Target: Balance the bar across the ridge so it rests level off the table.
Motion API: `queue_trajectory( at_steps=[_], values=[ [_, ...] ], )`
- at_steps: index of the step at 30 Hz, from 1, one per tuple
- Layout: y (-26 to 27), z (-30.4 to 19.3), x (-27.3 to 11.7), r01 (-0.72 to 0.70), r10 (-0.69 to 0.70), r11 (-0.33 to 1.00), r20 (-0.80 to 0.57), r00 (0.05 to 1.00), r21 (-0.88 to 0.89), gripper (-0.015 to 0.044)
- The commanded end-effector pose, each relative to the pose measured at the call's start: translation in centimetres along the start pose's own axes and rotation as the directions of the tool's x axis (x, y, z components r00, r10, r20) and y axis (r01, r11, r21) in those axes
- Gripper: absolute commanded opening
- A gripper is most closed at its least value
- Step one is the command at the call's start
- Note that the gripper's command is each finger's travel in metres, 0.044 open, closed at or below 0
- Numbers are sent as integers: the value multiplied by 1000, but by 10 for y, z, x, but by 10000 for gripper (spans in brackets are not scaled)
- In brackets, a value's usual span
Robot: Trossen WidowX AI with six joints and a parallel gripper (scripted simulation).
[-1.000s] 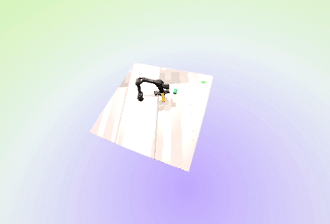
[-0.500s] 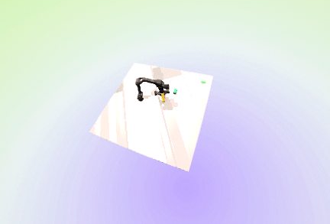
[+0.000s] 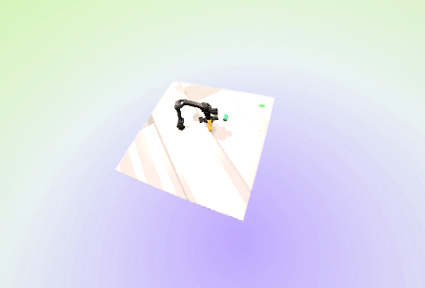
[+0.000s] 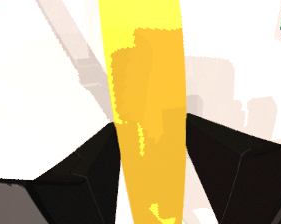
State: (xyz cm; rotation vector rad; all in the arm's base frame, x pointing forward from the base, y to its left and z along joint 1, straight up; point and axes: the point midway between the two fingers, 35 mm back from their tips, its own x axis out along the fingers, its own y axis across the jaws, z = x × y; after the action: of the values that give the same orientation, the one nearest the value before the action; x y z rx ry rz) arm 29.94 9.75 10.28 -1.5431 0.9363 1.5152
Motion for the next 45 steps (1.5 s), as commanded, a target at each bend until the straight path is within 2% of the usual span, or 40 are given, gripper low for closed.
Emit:
queue_trajectory(
  at_steps=[1,45],
  values=[
    [0,0,1,0,0,1000,-2,1000,2,0],
    [0,0,4,0,0,1000,-2,1000,2,0]
  ],
)
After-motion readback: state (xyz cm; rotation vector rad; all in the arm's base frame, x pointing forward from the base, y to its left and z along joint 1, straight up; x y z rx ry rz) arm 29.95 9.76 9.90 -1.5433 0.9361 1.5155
